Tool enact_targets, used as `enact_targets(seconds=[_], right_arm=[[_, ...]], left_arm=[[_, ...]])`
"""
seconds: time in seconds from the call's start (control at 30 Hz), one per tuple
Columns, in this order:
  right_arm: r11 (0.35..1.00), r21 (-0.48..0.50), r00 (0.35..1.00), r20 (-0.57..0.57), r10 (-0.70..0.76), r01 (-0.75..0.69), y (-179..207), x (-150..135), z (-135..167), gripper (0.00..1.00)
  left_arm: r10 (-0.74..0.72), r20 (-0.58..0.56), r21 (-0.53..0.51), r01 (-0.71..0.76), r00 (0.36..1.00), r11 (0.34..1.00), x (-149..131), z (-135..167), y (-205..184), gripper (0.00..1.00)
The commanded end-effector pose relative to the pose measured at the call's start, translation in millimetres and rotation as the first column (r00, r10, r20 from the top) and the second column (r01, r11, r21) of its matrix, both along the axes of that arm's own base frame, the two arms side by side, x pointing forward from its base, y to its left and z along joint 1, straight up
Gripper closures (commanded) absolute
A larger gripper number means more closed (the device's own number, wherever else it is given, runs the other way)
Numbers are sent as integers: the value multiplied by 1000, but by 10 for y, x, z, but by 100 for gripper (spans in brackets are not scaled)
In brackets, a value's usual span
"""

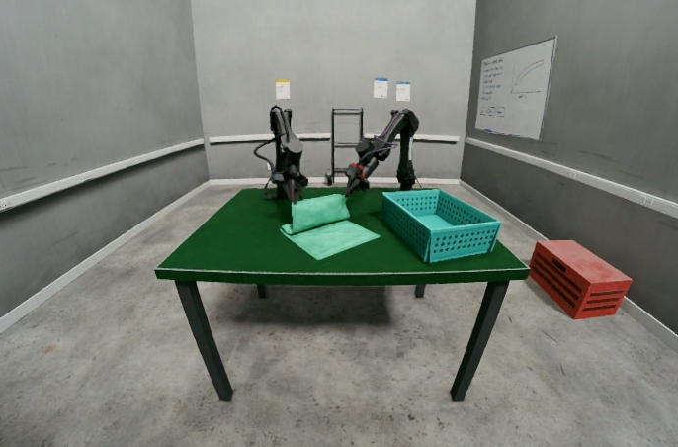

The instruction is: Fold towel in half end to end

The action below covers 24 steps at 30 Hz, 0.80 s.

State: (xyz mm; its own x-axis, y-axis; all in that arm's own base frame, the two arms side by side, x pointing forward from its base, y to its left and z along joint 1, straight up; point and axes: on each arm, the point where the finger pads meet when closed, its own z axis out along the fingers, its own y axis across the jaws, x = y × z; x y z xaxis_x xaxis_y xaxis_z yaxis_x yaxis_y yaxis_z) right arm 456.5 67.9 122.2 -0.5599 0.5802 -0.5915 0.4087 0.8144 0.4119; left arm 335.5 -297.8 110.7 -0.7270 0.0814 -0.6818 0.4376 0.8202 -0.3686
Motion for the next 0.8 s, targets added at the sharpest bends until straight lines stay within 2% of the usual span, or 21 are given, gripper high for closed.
enact_targets(seconds=[0.0,0.13,0.17,0.4,0.43,0.53,0.57,0.67,0.73,0.77], right_arm=[[1000,15,997,74,10,-11,7,323,155,100],[1000,9,997,81,3,-4,-5,323,186,100],[999,18,997,73,36,-37,54,486,96,100],[999,19,996,73,43,-44,161,612,7,100],[998,19,997,26,67,-67,198,692,-154,100],[998,9,998,38,54,-54,169,714,-131,100],[997,26,996,48,70,-71,173,838,-206,100],[998,16,997,49,59,-60,146,841,-205,100],[998,19,995,85,57,-59,144,844,-14,100],[999,24,999,10,44,-44,195,877,-332,100]], left_arm=[[91,8,22,-91,996,996,98,19,25,100],[91,8,22,-91,996,996,98,19,25,100],[166,3,46,-166,986,985,286,-41,200,100],[183,4,69,-183,983,981,400,-92,296,100],[224,-10,70,-223,975,972,501,-142,373,100],[224,-10,70,-223,975,972,502,-142,373,100],[238,-15,90,-235,971,968,581,-193,424,100],[237,-15,90,-235,971,968,581,-193,424,100],[228,4,69,-228,974,971,562,-65,383,100],[241,-16,104,-238,970,966,659,-223,464,100]])
